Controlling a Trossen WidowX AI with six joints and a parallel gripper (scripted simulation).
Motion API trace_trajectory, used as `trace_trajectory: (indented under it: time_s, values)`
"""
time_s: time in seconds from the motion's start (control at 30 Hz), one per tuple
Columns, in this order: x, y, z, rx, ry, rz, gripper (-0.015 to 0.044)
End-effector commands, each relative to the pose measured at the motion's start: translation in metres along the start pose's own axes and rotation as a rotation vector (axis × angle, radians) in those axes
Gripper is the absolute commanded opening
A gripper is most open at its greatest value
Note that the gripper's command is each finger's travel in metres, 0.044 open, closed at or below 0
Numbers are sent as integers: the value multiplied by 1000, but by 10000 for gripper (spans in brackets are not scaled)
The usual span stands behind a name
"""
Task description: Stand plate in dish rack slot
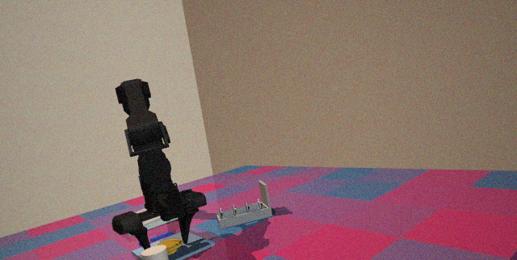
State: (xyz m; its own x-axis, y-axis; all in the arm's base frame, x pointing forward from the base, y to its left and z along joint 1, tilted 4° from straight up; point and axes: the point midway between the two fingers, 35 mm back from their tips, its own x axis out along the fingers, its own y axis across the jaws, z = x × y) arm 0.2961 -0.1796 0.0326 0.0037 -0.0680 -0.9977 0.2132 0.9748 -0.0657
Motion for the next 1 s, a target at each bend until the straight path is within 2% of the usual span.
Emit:
trace_trajectory:
  time_s: [0.0,0.13,0.53,0.87,0.97]
  values:
    - [1,-1,0,-1,0,-5,351]
    - [1,-1,0,-1,0,-5,351]
    - [1,-1,0,-1,0,-5,271]
    - [-30,-3,8,0,-1,-5,8]
    - [-42,-4,11,0,-1,-5,0]
